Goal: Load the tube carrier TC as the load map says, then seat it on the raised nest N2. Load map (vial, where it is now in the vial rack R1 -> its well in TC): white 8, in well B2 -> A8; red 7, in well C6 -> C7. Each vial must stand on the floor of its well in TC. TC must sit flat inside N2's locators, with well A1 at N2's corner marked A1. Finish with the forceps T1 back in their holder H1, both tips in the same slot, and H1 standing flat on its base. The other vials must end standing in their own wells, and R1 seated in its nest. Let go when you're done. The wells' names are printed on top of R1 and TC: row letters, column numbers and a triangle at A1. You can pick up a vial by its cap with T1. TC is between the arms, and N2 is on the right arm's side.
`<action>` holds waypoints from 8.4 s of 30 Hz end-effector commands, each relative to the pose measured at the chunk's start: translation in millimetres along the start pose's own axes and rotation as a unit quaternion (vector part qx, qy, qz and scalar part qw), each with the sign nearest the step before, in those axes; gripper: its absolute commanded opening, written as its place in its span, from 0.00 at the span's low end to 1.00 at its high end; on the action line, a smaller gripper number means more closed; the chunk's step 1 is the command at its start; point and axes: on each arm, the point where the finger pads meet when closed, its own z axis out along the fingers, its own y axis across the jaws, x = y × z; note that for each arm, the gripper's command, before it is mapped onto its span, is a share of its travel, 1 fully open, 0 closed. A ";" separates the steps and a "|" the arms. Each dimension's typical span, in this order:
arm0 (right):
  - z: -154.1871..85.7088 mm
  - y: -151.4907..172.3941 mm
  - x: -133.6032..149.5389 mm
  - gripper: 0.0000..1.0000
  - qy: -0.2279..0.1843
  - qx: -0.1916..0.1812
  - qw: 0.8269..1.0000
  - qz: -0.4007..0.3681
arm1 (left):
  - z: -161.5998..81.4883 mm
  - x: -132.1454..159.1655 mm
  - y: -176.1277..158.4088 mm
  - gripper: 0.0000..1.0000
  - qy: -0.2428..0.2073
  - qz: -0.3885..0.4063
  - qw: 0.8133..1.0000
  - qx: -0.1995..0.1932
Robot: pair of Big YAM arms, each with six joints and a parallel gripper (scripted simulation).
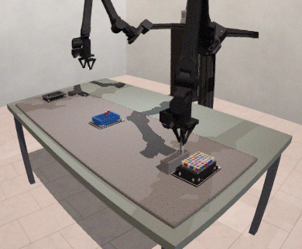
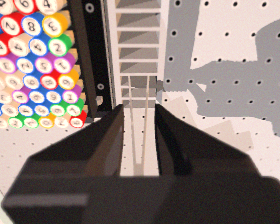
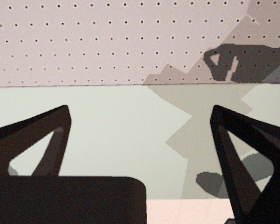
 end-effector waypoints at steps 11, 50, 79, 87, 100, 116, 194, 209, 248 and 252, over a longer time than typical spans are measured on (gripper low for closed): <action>-1.5 -0.9 -4.7 1.00 -0.003 0.000 1.000 -0.007 | -2.8 -5.0 3.6 0.13 -0.005 0.000 1.000 -0.002; -1.5 -0.9 -4.7 1.00 -0.003 0.000 1.000 -0.007 | -15.3 -2.7 6.3 0.07 -0.004 0.000 1.000 -0.003; -1.5 -0.9 -4.7 1.00 -0.003 0.000 1.000 -0.007 | -33.2 -5.7 -0.5 0.07 -0.006 0.001 1.000 0.001; -1.5 -0.9 -4.7 1.00 -0.003 0.000 1.000 -0.007 | -38.8 -5.6 -0.6 0.07 -0.006 -0.001 1.000 0.000; -1.5 -0.9 -4.7 1.00 -0.003 0.000 1.000 -0.007 | -46.1 -5.5 -0.7 0.07 -0.006 -0.001 1.000 0.000; -1.5 -0.9 -4.7 1.00 -0.003 0.000 1.000 -0.007 | -55.5 -5.5 -1.3 0.07 -0.006 -0.001 1.000 0.001; -1.5 -0.9 -4.7 1.00 -0.003 0.000 1.000 -0.007 | -77.7 19.2 118.8 0.07 0.012 -0.373 0.928 -0.002; -1.5 -0.9 -4.7 1.00 -0.003 0.000 1.000 -0.007 | -73.9 25.2 107.1 0.07 0.021 -0.388 0.921 0.010; -1.5 -0.9 -4.7 1.00 -0.003 0.000 1.000 -0.007 | -75.0 27.6 114.7 0.07 0.020 -0.383 0.924 0.008; -1.5 -0.9 -4.7 1.00 -0.003 0.000 1.000 -0.007 | -75.1 30.0 114.3 0.07 0.026 -0.383 0.923 0.005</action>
